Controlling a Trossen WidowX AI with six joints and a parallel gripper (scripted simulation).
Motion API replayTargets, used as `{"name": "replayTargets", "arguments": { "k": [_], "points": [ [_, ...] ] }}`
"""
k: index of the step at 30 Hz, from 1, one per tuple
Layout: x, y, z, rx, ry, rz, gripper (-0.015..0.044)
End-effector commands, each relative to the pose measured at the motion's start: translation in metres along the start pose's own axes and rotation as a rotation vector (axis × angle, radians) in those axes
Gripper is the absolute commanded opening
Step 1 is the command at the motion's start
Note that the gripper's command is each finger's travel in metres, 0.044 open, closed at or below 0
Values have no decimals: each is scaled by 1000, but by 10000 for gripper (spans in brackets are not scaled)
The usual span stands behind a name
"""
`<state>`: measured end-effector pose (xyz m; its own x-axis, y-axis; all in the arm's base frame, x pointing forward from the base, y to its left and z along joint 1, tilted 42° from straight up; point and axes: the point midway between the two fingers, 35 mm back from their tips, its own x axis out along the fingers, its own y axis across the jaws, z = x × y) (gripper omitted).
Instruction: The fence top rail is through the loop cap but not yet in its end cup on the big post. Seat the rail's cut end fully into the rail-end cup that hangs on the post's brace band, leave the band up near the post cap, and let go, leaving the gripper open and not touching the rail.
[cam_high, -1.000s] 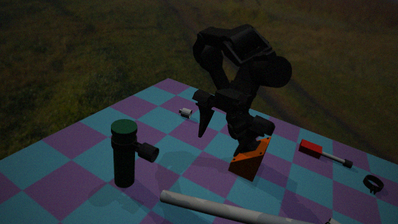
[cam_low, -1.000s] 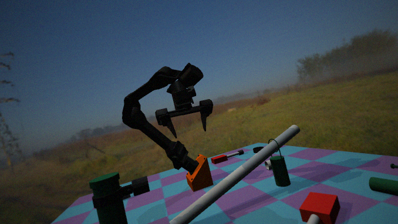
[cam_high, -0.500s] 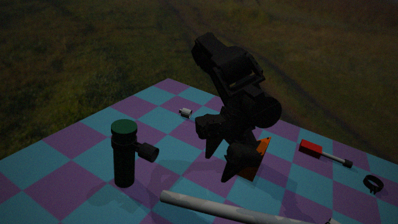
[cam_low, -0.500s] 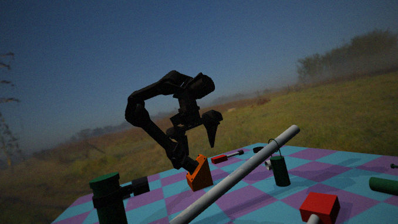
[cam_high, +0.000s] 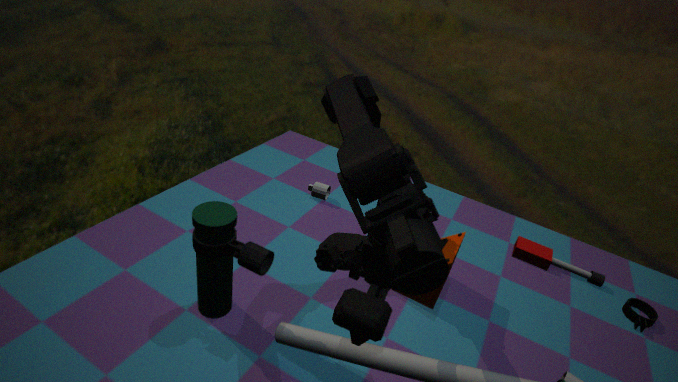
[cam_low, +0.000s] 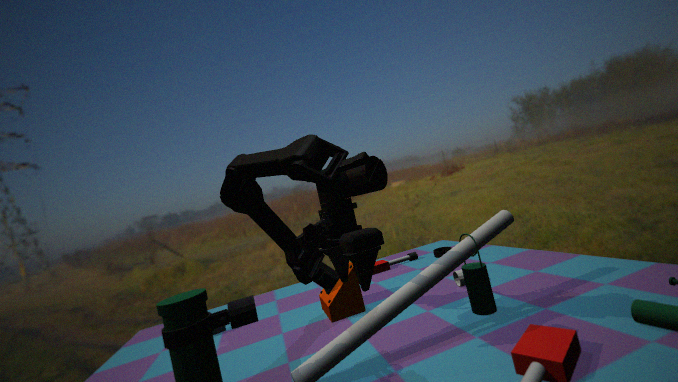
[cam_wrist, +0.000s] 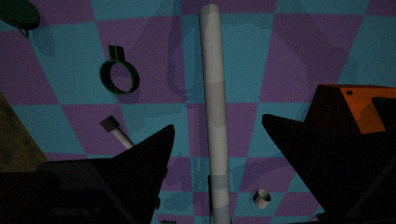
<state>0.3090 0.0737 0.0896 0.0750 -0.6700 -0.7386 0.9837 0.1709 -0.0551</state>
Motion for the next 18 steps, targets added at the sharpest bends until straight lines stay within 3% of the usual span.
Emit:
{"name": "replayTargets", "arguments": {
  "k": [1, 18],
  "points": [
    [0, 2, 0, 45, 11, -7, 440],
    [49, 1, -1, 46, 10, -7, 440]
  ]
}}
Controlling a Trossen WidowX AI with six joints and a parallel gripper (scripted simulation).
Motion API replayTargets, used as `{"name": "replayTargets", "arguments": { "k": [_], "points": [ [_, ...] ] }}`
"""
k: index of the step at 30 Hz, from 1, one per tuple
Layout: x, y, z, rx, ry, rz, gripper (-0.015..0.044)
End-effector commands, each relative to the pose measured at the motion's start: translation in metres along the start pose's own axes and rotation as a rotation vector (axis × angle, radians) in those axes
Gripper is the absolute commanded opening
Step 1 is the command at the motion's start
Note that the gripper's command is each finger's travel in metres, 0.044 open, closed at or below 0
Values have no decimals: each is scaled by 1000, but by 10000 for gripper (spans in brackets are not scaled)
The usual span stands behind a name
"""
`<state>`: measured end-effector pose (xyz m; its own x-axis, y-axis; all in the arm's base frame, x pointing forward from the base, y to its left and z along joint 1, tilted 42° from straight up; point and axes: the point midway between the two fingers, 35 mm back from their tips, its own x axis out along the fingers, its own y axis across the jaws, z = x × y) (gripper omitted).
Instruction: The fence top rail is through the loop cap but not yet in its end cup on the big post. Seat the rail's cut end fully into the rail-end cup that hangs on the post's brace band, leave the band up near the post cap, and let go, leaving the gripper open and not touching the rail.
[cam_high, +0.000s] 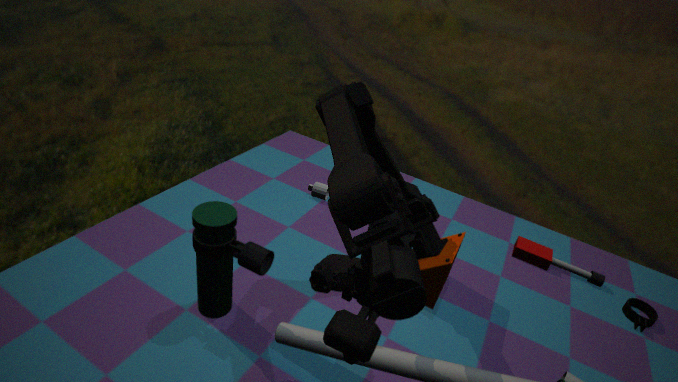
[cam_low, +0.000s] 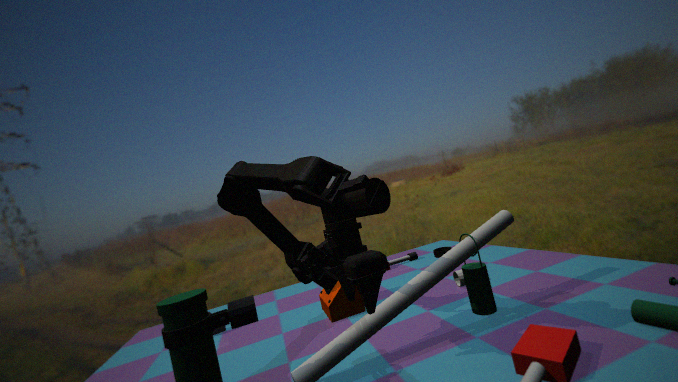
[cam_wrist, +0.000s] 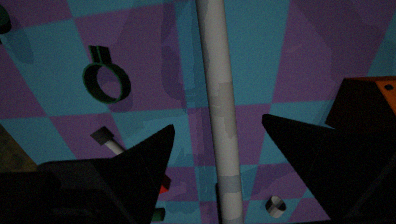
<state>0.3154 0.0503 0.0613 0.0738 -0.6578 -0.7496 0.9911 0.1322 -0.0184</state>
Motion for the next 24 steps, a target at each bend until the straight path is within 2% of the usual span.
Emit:
{"name": "replayTargets", "arguments": {
  "k": [1, 24],
  "points": [
    [13, -3, 1, -8, -7, -8, 440],
    [43, -1, 1, -8, -7, -7, 440]
  ]
}}
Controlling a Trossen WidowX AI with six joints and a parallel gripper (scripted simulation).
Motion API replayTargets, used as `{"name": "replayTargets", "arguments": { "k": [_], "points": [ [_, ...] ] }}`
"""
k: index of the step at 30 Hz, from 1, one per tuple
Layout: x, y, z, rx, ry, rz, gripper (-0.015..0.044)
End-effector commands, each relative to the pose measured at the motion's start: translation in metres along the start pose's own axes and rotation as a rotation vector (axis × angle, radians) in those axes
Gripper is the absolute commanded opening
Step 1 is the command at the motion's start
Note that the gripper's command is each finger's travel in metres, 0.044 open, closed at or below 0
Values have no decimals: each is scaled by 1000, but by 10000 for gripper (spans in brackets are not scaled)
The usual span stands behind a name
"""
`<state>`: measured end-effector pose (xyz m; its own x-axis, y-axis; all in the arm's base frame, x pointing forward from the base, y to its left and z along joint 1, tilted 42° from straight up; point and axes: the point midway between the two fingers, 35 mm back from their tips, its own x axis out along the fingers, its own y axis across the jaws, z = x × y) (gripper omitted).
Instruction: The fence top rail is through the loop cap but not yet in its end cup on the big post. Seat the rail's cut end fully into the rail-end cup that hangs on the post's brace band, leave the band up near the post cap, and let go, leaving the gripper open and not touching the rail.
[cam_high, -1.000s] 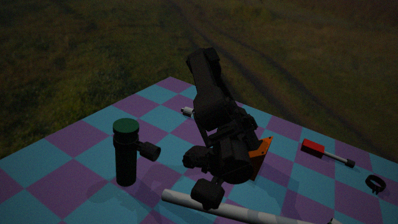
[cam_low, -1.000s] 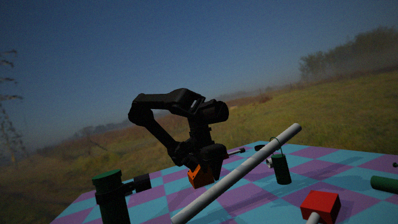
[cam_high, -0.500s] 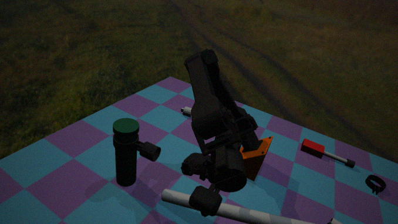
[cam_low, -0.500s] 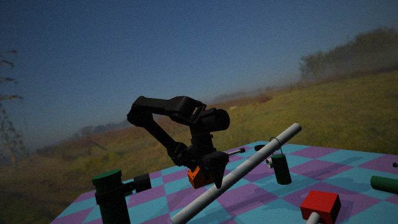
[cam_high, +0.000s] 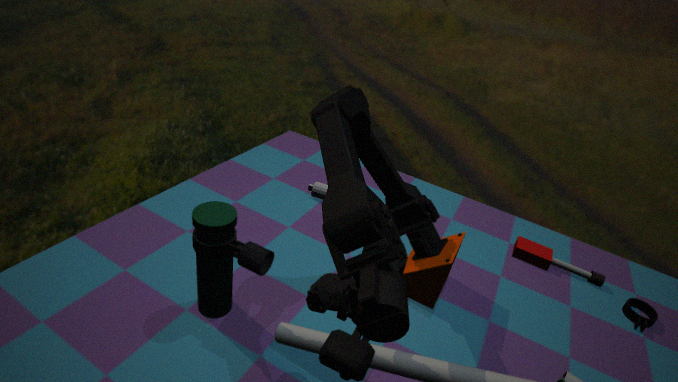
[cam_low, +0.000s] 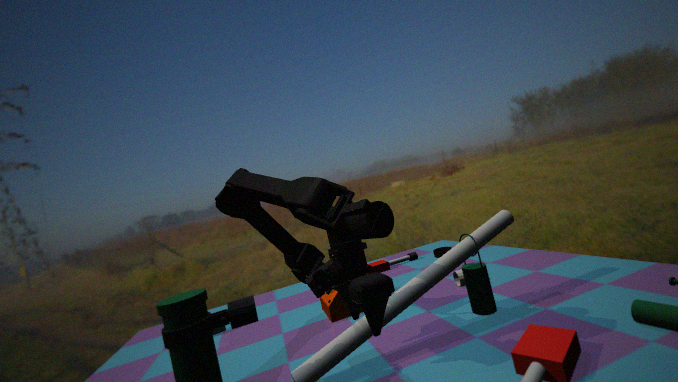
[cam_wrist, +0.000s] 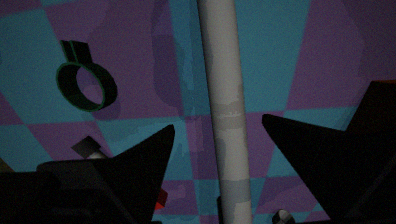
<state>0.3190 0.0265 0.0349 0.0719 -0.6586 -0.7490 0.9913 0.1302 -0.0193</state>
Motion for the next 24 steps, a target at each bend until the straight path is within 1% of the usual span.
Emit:
{"name": "replayTargets", "arguments": {
  "k": [1, 20, 24],
  "points": [
    [9, -2, 0, -9, -6, -5, 440],
    [37, -4, 1, -9, -9, -5, 440],
    [37, -4, 1, -9, -9, -5, 335]
  ]
}}
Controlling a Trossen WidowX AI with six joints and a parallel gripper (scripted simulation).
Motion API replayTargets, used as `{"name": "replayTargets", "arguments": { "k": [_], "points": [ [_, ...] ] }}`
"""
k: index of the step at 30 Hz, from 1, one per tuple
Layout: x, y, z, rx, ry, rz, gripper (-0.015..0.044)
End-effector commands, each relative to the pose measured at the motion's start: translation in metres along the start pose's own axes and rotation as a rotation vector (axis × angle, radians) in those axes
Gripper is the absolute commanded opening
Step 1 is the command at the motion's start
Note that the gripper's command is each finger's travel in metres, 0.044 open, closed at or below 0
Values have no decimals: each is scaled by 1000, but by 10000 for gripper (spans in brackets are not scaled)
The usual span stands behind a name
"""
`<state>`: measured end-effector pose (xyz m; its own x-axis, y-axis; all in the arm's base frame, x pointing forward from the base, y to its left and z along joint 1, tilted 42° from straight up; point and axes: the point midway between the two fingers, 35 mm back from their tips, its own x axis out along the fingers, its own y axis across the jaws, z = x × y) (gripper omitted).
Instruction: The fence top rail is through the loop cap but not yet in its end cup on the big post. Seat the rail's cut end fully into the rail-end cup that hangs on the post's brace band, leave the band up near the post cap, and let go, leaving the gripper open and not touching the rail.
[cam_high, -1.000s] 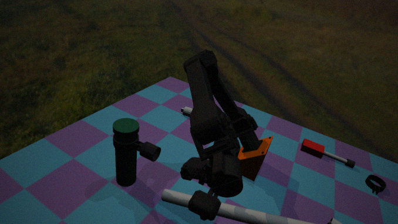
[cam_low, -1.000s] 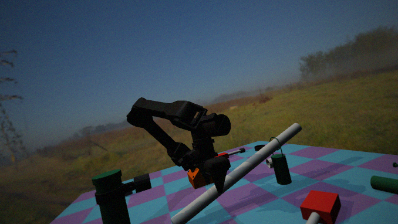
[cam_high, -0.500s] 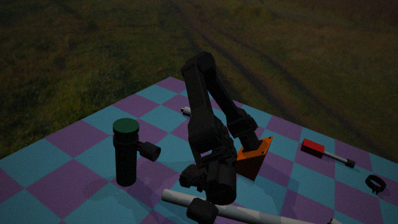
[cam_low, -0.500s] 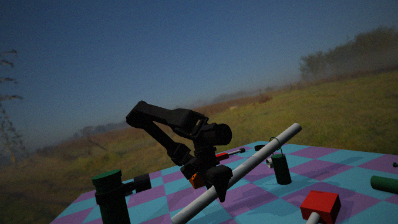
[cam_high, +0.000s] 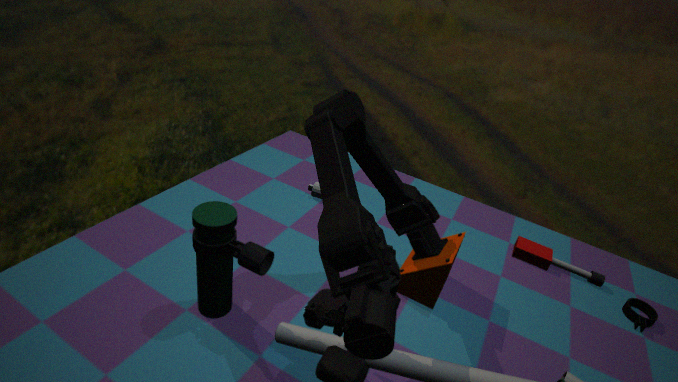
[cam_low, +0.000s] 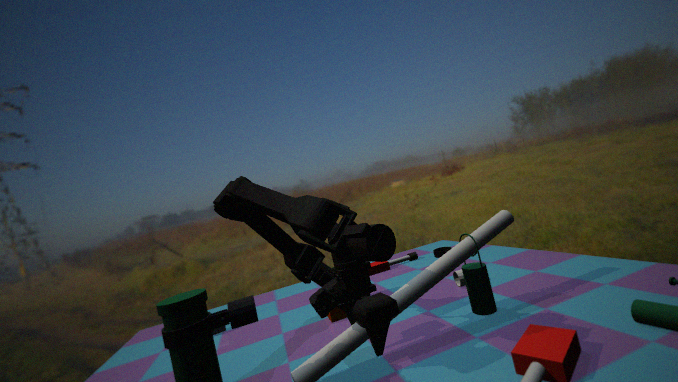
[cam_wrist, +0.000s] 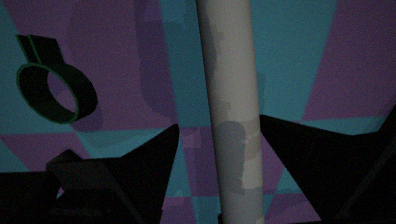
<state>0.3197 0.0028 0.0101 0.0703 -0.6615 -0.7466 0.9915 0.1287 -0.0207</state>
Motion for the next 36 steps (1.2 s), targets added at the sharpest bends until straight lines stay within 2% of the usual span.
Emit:
{"name": "replayTargets", "arguments": {
  "k": [1, 4, 20, 25, 36],
  "points": [
    [3, -2, 0, -9, -5, -3, 309],
    [3, -2, 0, -9, -5, -3, 230],
    [3, -2, 0, -9, -5, -3, 123],
    [-3, -3, 0, -9, -5, -3, 0],
    [-35, -7, 3, 1, -123, -34, 0]
  ]
}}
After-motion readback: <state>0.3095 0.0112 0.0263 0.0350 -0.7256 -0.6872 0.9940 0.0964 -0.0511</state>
